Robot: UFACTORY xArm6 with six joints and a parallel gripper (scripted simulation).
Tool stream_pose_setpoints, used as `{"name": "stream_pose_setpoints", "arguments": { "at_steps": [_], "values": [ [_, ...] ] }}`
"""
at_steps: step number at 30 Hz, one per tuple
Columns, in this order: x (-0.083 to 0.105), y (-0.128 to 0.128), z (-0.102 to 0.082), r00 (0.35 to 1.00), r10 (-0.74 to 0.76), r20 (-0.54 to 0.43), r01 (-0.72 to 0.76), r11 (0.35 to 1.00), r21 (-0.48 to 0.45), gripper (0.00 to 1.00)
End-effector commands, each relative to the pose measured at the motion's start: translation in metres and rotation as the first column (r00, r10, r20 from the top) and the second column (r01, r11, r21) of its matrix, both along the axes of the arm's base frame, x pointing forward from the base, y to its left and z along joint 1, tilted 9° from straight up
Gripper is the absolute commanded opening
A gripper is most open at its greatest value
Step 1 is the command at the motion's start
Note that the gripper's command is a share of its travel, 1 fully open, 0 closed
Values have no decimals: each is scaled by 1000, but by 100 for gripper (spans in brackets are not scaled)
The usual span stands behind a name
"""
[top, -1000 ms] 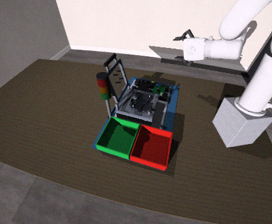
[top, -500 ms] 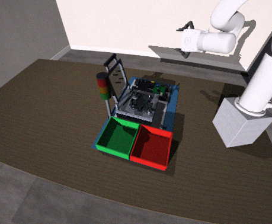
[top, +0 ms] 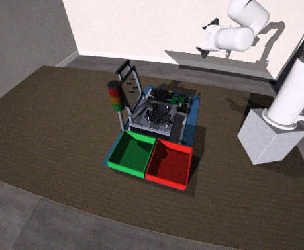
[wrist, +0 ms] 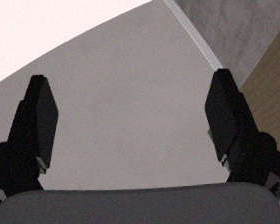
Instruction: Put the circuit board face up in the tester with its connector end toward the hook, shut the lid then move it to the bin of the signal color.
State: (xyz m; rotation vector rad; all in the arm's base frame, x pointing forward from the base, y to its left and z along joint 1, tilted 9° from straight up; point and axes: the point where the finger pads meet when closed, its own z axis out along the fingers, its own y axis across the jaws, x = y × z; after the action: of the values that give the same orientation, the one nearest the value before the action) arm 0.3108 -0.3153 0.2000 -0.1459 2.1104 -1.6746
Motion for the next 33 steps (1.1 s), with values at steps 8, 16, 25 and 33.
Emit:
{"name": "stream_pose_setpoints", "arguments": {
  "at_steps": [8, 16, 25, 33],
  "values": [
    [-13, -15, 11, 953, -268, 140, 247, 957, 151, 100],
    [-18, -16, 12, 898, -395, 194, 344, 905, 250, 100],
    [-22, -10, 9, 791, -563, 240, 446, 799, 404, 100],
    [-21, 5, 5, 662, -708, 245, 500, 661, 559, 100]
  ]
}}
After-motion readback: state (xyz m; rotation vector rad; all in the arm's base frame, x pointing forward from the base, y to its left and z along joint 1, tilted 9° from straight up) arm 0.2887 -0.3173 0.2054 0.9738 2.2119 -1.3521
